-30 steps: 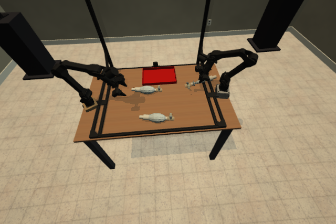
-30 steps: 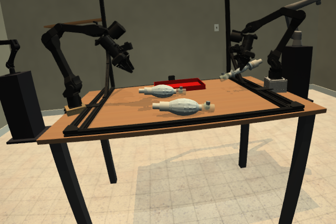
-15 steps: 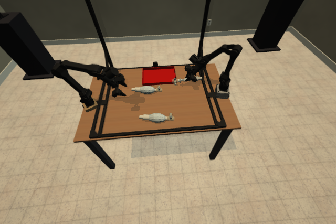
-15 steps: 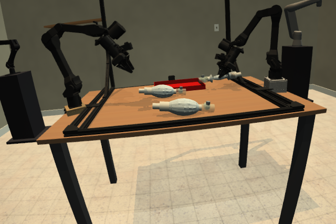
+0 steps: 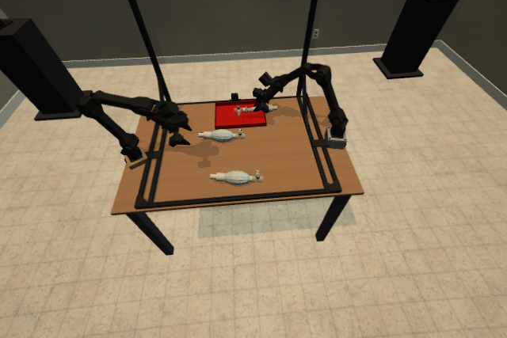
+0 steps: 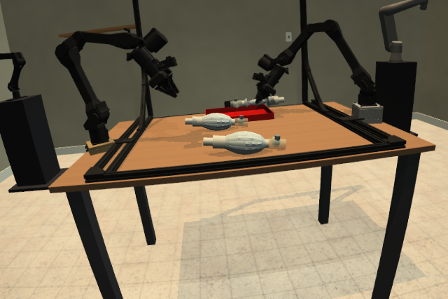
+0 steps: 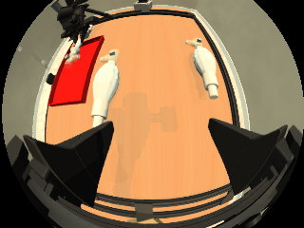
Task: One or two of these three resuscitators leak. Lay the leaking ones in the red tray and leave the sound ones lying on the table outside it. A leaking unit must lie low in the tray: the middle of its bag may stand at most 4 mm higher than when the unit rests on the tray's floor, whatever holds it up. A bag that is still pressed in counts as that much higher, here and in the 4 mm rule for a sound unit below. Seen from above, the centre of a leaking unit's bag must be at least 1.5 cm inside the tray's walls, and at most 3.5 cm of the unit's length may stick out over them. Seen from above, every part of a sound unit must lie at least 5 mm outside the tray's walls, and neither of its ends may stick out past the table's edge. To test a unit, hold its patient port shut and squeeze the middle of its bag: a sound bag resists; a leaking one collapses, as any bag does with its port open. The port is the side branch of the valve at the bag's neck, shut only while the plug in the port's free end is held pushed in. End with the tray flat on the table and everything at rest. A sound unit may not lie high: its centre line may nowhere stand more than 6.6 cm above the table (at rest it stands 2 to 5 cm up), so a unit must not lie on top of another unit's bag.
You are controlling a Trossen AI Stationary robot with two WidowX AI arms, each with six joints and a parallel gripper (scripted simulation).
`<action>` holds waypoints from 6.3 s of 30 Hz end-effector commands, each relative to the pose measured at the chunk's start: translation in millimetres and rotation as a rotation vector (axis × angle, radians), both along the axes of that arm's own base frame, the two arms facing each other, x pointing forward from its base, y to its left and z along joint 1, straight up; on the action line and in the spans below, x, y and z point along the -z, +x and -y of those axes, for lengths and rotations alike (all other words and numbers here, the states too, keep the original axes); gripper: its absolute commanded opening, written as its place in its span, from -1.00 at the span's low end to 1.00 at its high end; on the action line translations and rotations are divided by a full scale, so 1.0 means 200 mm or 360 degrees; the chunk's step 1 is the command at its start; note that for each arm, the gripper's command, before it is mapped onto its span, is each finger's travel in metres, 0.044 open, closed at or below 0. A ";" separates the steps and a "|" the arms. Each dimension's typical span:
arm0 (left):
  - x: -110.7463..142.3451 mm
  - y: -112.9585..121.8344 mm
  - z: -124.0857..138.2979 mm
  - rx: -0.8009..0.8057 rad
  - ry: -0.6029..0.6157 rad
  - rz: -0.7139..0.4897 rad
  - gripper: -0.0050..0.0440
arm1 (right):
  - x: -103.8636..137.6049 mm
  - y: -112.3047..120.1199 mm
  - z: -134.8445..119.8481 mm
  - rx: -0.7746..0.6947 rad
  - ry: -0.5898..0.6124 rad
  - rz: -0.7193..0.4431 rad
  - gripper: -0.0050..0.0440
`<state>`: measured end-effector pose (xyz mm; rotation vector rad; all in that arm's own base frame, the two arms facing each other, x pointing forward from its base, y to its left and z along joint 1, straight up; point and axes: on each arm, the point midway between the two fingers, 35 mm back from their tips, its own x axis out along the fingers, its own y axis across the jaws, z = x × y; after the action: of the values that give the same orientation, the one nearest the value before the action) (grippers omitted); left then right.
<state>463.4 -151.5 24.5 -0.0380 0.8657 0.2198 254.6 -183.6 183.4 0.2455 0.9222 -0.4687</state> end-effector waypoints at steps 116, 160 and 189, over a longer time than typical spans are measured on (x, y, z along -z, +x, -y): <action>0.17 0.61 0.30 -0.0005 -0.0023 0.0047 1.00 | 0.00 0.00 0.00 -0.0003 -0.0003 0.0002 1.00; -0.32 0.62 0.30 -0.0004 -0.0002 0.0002 1.00 | 0.00 0.00 0.00 -0.0001 -0.0004 0.0004 1.00; -0.32 0.62 0.31 -0.0003 0.0021 -0.0046 1.00 | 0.00 0.00 0.00 0.0000 -0.0001 -0.0002 1.00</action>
<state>577.1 -206.8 24.1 -0.0181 0.9023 0.2305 254.6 -183.5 183.1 0.2454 0.9236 -0.4685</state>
